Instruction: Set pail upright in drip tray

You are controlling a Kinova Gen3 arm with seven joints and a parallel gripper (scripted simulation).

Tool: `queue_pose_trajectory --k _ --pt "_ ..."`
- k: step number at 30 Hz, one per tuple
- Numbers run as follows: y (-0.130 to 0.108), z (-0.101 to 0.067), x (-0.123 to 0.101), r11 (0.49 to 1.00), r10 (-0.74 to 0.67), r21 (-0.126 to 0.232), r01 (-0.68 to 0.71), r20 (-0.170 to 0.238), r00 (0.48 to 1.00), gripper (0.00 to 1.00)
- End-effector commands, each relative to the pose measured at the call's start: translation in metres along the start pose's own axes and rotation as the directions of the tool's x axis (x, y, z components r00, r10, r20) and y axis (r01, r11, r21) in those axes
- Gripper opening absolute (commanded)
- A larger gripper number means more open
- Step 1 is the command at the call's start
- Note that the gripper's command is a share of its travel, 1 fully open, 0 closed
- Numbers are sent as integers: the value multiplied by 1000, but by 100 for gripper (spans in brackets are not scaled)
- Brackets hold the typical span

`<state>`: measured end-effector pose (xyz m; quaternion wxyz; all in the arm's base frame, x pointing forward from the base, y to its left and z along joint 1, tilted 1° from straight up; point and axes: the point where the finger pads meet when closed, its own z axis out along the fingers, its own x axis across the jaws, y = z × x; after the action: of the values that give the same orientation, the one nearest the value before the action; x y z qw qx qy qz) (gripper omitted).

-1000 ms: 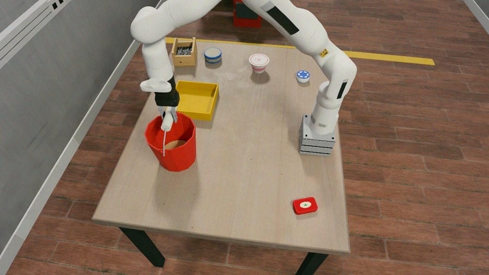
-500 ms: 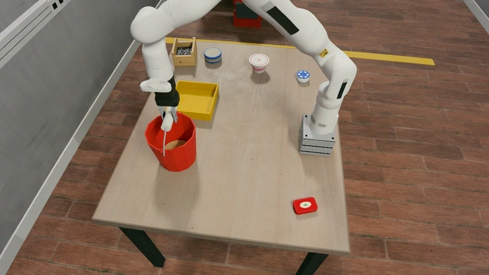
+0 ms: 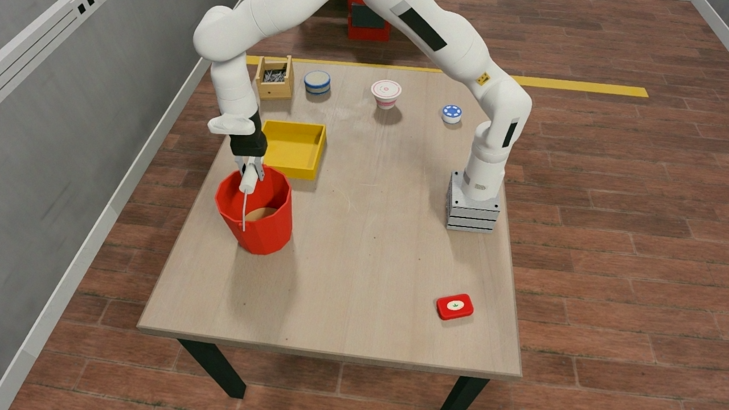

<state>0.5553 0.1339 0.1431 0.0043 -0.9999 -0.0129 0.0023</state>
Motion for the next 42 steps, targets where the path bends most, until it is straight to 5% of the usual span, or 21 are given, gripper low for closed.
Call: queue_pose_trajectory --k 1,42 --pt "0 -4 1 1000 0 1 0 -3 1000 0" --pt "0 -63 1 1000 0 1 0 -3 1000 0"
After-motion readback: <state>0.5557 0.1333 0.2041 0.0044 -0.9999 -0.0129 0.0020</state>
